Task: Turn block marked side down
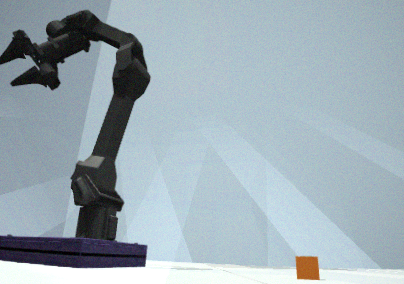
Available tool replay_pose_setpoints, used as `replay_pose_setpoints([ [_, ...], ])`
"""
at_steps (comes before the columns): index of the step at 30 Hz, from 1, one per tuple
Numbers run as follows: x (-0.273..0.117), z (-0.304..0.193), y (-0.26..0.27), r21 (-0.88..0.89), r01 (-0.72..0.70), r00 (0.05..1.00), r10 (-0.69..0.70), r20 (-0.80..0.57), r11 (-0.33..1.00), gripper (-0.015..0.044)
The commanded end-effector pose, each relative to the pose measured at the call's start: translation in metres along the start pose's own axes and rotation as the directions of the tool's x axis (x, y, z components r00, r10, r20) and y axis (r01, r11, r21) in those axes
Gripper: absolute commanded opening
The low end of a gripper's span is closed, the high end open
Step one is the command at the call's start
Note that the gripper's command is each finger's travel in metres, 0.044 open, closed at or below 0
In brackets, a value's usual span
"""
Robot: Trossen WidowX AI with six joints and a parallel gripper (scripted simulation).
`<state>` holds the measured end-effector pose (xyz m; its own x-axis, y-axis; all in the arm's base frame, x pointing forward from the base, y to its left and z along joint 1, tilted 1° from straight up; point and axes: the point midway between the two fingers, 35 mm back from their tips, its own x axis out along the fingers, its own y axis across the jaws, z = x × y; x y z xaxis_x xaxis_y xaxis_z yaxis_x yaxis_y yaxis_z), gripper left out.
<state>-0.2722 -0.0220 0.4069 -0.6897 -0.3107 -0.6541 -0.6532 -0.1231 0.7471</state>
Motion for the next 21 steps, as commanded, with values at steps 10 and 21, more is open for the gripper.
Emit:
replay_pose_setpoints([
  [10, -0.013, 0.127, -0.034, 0.17, 0.039, 0.95, -0.09, 0.299, 0.985, 0.044],
  [21, -0.087, 0.25, -0.139, 0.4, 0.073, 0.781, -0.302, 0.546, 0.914, 0.044],
])
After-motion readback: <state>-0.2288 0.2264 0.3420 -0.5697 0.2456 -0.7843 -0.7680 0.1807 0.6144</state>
